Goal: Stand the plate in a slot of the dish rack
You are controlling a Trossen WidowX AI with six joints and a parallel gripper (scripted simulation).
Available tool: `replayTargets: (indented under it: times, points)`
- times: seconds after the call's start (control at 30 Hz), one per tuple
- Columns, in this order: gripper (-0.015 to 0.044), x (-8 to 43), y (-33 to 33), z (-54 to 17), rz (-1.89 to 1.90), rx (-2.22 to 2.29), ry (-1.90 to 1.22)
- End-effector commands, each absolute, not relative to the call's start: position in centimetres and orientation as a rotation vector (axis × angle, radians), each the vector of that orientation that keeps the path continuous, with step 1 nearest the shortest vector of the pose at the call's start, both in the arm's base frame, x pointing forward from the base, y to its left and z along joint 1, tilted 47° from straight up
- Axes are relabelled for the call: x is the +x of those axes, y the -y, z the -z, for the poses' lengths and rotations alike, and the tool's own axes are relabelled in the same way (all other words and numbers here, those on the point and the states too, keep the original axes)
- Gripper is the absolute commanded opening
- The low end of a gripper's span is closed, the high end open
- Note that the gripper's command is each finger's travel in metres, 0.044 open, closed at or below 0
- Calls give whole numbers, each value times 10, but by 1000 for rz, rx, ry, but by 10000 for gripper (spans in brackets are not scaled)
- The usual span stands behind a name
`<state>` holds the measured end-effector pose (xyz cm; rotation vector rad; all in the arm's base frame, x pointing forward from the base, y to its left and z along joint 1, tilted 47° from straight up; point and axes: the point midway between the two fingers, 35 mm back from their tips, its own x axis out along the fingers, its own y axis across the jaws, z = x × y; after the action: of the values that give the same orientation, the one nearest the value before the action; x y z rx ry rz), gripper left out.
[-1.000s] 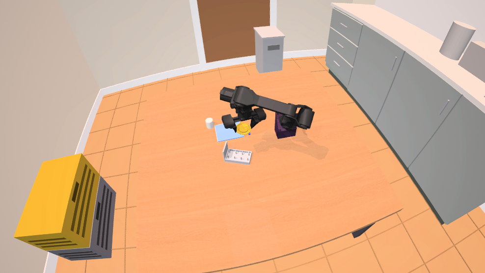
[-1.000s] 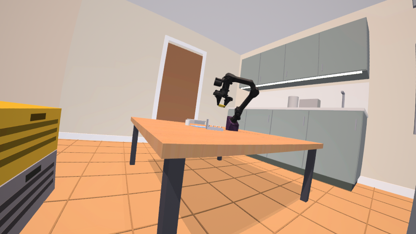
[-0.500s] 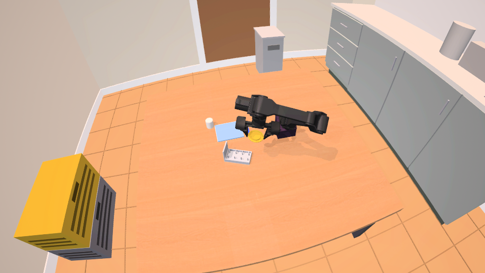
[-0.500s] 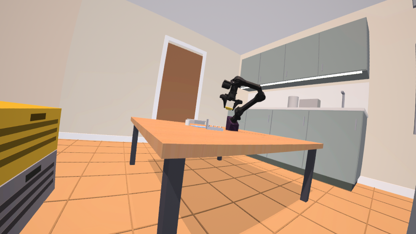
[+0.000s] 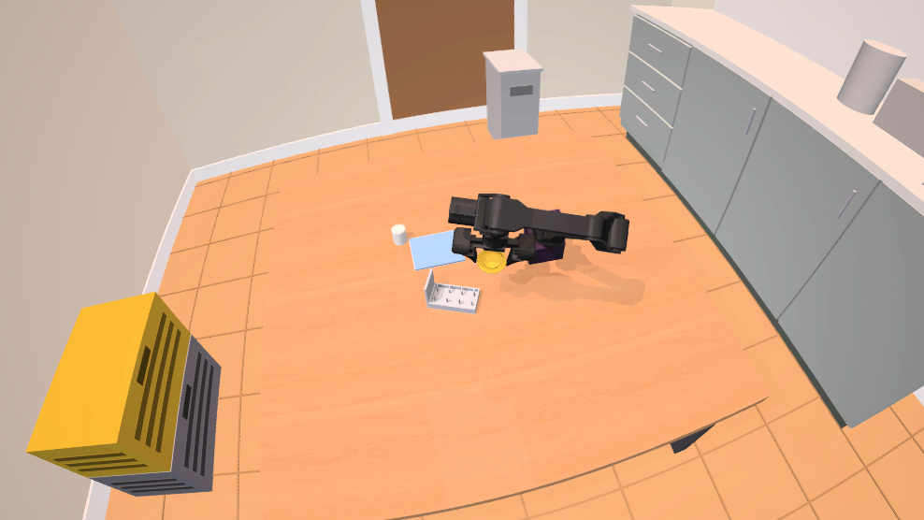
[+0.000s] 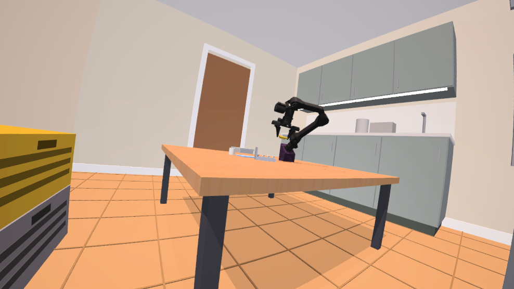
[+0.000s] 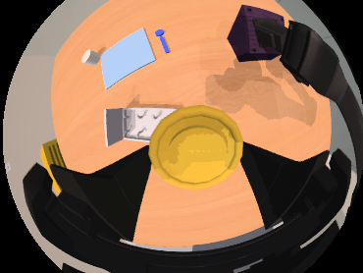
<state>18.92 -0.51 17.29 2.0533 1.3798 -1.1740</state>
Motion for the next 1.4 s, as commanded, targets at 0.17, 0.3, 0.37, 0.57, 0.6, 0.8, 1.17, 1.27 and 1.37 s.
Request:
replayTargets:
  times: [0.17, 0.3, 0.37, 0.57, 0.6, 0.8, 1.17, 1.27, 1.37]
  points:
    - [0, 183, 0, -149, 1234, 1824, -1358]
    - [0, 181, -1, -139, 1248, 1725, -1338]
    - [0, 180, -2, -134, 1253, 1678, -1325]
    - [0, 179, -2, -122, 1258, 1543, -1280]
    - [0, 179, -2, -120, 1257, 1522, -1271]
    - [0, 180, -2, -109, 1248, 1399, -1211]
    - [0, 184, -3, -95, 1200, 1205, -1079]
    - [0, 186, -3, -92, 1182, 1159, -1039]
    - [0, 188, -4, -90, 1160, 1117, -998]
